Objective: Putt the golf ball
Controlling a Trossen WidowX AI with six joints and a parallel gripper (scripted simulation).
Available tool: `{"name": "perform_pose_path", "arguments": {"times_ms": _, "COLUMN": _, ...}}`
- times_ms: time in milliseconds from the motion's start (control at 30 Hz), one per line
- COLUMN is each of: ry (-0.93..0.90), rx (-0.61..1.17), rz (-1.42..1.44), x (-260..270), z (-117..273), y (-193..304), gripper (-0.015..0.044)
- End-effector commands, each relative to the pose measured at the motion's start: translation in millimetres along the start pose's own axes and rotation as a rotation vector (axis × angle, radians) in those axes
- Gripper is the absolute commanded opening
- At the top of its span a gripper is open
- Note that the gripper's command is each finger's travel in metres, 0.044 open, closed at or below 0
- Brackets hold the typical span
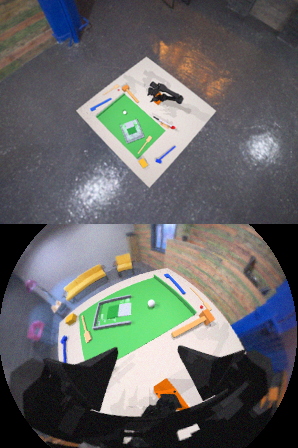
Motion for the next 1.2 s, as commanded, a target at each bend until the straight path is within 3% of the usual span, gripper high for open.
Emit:
{"name": "perform_pose_path", "arguments": {"times_ms": 0, "ry": -0.130, "rx": 0.202, "rz": 0.629, "x": 43.1, "z": -46.1, "y": -7.7, "gripper": 0.0440}}
{"name": "perform_pose_path", "arguments": {"times_ms": 267, "ry": -0.358, "rx": 0.368, "rz": 1.266, "x": 93.8, "z": -96.0, "y": 8.5, "gripper": 0.0440}}
{"name": "perform_pose_path", "arguments": {"times_ms": 633, "ry": -0.890, "rx": 0.434, "rz": 2.065, "x": 149.1, "z": -148.8, "y": 57.1, "gripper": 0.0440}}
{"name": "perform_pose_path", "arguments": {"times_ms": 1167, "ry": -0.934, "rx": 0.430, "rz": 2.113, "x": 147.4, "z": -159.0, "y": 65.7, "gripper": 0.0440}}
Point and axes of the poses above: the point midway between the two fingers, 35 mm back from their tips, its own z axis back along the fingers, its own x axis across the jaws, y = z × x, the point moved 10 cm from there along z, back along the fingers, and after that the axes turned 7 degrees about -z, right-handed, at the moved point
